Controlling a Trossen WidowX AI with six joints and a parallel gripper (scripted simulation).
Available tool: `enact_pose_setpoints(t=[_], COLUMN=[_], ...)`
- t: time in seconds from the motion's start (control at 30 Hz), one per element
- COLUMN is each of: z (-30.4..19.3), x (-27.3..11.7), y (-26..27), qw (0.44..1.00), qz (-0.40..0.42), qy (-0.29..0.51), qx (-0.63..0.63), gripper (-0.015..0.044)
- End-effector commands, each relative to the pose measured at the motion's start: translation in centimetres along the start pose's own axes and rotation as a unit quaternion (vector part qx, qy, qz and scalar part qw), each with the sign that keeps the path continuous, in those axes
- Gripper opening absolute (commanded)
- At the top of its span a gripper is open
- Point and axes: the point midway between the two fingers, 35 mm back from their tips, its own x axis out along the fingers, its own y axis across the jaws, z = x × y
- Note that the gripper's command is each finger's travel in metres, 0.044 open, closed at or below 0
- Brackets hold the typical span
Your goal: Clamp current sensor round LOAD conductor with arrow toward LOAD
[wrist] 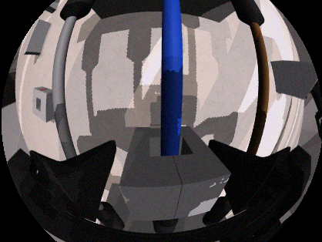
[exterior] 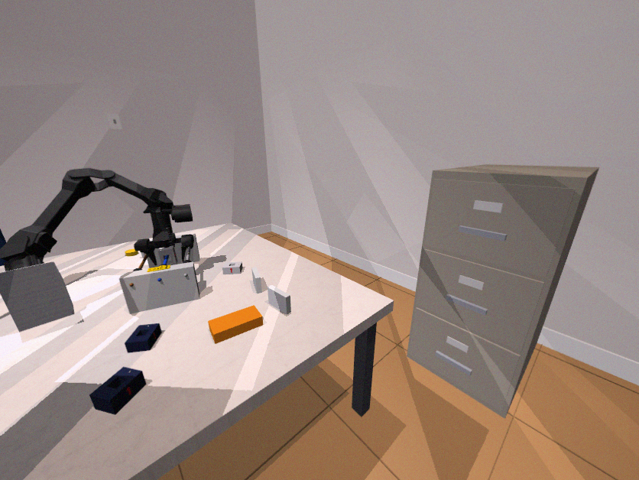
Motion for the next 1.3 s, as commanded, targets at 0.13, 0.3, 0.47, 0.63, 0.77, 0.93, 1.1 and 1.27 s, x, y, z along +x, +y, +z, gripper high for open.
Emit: enact_pose_setpoints(t=[0.13,0.3,0.47,0.63,0.77,0.93,1.1,1.27], z=[0.3,0.3,0.3,0.3,0.3,0.3,0.3,0.3], x=[-9.5,-11.5,-11.5,-11.5,-11.5,-11.5,-11.5,-11.5], y=[0.1,-0.3,-0.3,-0.3,-0.3,-0.3,-0.3,-0.3], qw=[1.000,1.000,1.000,1.000,1.000,1.000,1.000,1.000], qz=[0.008,0.009,0.009,0.009,0.009,0.009,0.009,0.009], qy=[0.008,0.012,0.012,0.012,0.012,0.012,0.012,0.012], qx=[-0.003,-0.004,-0.004,-0.004,-0.004,-0.004,-0.004,-0.004], gripper=[0.0440,0.0440,0.0440,0.0440,0.0440,0.0440,0.0440,0.0440])
